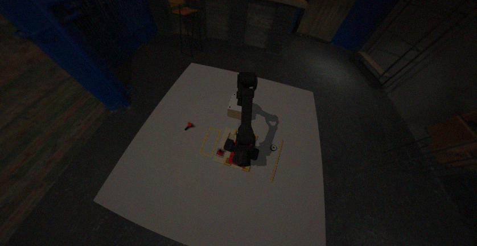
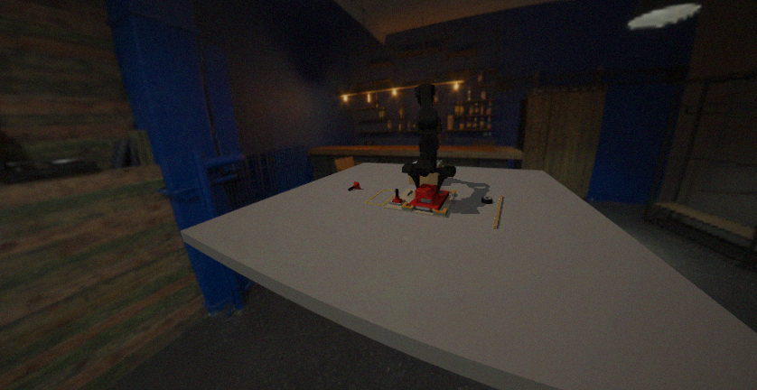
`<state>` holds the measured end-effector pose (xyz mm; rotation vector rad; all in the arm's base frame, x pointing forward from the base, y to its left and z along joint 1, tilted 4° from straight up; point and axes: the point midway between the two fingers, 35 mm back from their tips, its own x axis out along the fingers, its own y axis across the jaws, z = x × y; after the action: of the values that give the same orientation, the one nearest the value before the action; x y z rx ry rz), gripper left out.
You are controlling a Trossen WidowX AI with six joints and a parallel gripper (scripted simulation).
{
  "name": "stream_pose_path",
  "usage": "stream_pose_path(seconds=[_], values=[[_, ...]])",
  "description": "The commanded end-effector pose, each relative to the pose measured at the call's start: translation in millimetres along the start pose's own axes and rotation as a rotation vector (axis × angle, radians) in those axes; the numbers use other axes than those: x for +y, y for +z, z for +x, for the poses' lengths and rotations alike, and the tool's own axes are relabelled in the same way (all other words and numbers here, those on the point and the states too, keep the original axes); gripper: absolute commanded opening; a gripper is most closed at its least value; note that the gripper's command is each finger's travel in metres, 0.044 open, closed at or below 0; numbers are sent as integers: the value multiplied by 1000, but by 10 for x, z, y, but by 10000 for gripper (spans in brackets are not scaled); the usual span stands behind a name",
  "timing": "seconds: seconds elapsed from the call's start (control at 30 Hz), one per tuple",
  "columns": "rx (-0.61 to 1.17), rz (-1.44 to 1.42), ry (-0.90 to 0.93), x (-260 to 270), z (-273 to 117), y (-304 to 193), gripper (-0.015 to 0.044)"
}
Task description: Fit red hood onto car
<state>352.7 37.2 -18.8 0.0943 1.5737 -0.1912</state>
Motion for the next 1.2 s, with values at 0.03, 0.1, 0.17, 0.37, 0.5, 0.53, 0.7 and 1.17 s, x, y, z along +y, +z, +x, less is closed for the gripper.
stream_pose_path(seconds=[0.03,0.1,0.17,0.37,0.5,0.53,0.7,1.17], values=[[-8,0,4,3,3,13,0],[-8,0,4,3,3,13,0],[-8,0,4,3,7,13,0],[-8,0,4,3,33,14,0],[-8,0,4,4,51,14,0],[-8,0,4,4,56,14,0],[-8,0,4,4,78,15,0],[-8,0,4,4,141,17,0]])
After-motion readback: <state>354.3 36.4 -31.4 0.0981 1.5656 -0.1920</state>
